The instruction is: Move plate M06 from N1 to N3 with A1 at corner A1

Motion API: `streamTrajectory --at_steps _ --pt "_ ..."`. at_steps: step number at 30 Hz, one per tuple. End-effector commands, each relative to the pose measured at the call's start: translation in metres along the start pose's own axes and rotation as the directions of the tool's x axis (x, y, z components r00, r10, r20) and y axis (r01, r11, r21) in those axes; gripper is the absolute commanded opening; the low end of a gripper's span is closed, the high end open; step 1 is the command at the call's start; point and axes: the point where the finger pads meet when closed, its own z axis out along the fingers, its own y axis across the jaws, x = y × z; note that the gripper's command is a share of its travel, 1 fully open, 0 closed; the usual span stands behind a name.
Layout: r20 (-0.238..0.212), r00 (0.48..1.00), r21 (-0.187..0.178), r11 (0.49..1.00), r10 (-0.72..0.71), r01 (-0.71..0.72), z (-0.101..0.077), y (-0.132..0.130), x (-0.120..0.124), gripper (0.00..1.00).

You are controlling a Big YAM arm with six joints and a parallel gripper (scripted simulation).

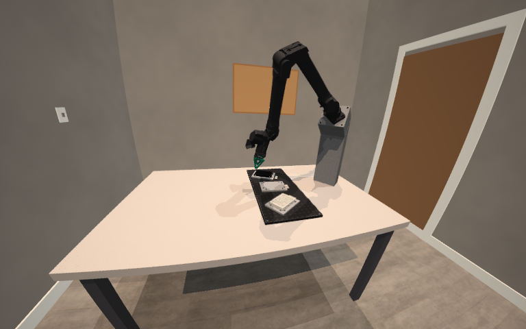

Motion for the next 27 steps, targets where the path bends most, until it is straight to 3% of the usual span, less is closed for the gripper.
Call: streamTrajectory --at_steps 1,3,5,6,10,14,16,24,27 --pt "0.012 1.000 0.021 1.000 -0.007 0.007 0.001 -0.029 0.001 1.00" --pt "0.008 1.000 0.027 1.000 -0.004 0.003 -0.001 -0.031 0.004 1.00" --pt "-0.059 0.998 0.062 0.998 0.028 -0.025 0.002 -0.041 0.006 1.00" --pt "-0.071 0.997 0.069 0.997 0.034 -0.029 0.003 -0.046 0.007 1.00" --pt "-0.053 0.998 0.057 0.998 0.020 -0.017 0.006 -0.063 0.006 1.00" --pt "-0.062 0.998 0.065 0.998 0.028 -0.024 0.003 -0.068 0.014 1.00" --pt "-0.124 0.990 0.095 0.994 0.067 -0.055 0.006 -0.077 0.015 1.00" --pt "-0.133 0.988 0.103 0.993 0.074 -0.060 0.004 -0.105 0.028 1.00" --pt "-0.192 0.974 0.125 0.988 0.118 -0.095 0.006 -0.118 0.026 1.00"
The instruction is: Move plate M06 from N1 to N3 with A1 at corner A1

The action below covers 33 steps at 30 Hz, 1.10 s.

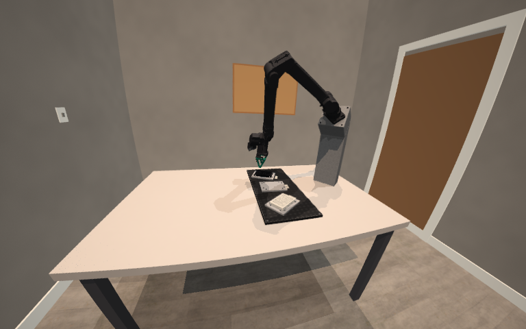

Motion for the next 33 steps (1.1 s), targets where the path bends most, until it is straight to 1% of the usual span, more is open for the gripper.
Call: streamTrajectory --at_steps 1,2,4,6,7,8,9,12,13,14,15,17,18,21,22,23,31,32,33 --pt "-0.022 1.000 0.030 0.999 0.020 -0.020 -0.001 -0.029 -0.001 1.00" --pt "-0.022 1.000 0.030 0.999 0.020 -0.020 0.000 -0.033 0.000 1.00" --pt "-0.022 1.000 0.030 0.999 0.020 -0.020 0.000 -0.033 0.000 1.00" --pt "-0.012 1.000 0.025 1.000 0.012 -0.012 0.000 -0.043 0.003 1.00" --pt "-0.048 0.998 0.035 0.999 0.041 -0.039 0.001 -0.048 0.003 1.00" --pt "-0.074 0.995 0.041 0.997 0.061 -0.058 0.001 -0.053 0.005 1.00" --pt "-0.081 0.994 0.042 0.997 0.066 -0.063 0.001 -0.058 0.006 1.00" --pt "-0.081 0.994 0.042 0.997 0.067 -0.064 0.002 -0.072 0.010 1.00" --pt "-0.073 0.996 0.038 0.998 0.059 -0.056 0.002 -0.077 0.013 1.00" --pt "-0.079 0.995 0.042 0.997 0.065 -0.062 0.001 -0.078 0.017 1.00" --pt "-0.082 0.994 0.045 0.997 0.069 -0.065 0.001 -0.079 0.018 1.00" --pt "-0.103 0.994 0.026 0.999 0.039 -0.037 0.013 -0.062 0.023 1.00" --pt "-0.100 0.994 0.025 0.999 0.037 -0.034 0.013 -0.061 0.021 1.00" --pt "-0.096 0.995 0.023 0.999 0.033 -0.031 0.013 -0.060 0.018 1.00" --pt "-0.087 0.996 0.019 1.000 0.025 -0.023 0.010 -0.055 0.013 1.00" --pt "-0.079 0.995 0.032 0.998 0.053 -0.050 0.004 -0.064 0.011 1.00" --pt "-0.079 0.995 0.032 0.998 0.053 -0.050 0.004 -0.064 0.011 1.00" --pt "-0.090 0.995 0.023 0.999 0.037 -0.035 0.016 -0.060 0.017 1.00" --pt "-0.089 0.995 0.025 0.999 0.045 -0.043 0.017 -0.061 0.017 1.00"
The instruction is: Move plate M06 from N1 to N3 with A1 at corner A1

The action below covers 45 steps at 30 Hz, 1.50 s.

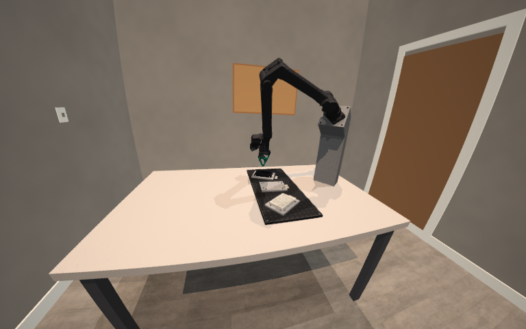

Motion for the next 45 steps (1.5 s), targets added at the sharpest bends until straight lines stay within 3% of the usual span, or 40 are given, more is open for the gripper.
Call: streamTrajectory --at_steps 1,45 --pt "0.000 1.000 -0.006 1.000 -0.006 0.006 0.011 0.003 0.001 1.00" --pt "0.000 1.000 -0.006 1.000 -0.006 0.006 0.074 0.004 0.002 1.00"
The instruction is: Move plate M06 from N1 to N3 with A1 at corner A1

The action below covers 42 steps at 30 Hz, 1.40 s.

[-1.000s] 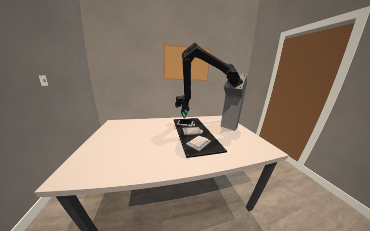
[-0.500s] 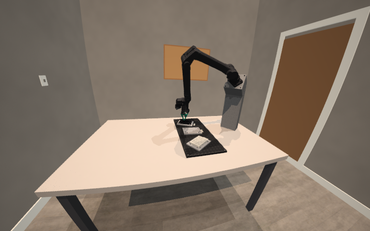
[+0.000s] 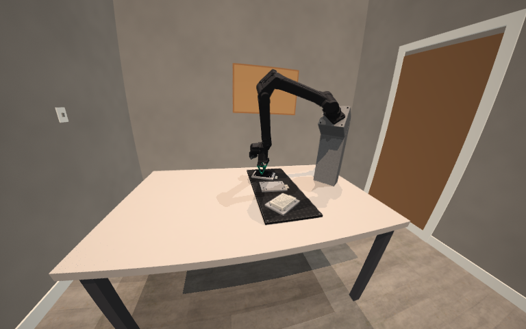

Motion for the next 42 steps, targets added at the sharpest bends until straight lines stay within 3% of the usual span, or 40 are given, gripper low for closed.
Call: streamTrajectory --at_steps 1,8,42 --pt "-0.010 1.000 -0.003 1.000 0.005 -0.005 0.015 0.000 0.008 1.00" --pt "-0.011 1.000 -0.004 1.000 0.005 -0.005 0.025 0.000 0.009 1.00" --pt "-0.023 1.000 0.001 1.000 0.011 -0.011 0.024 -0.002 0.016 1.00"
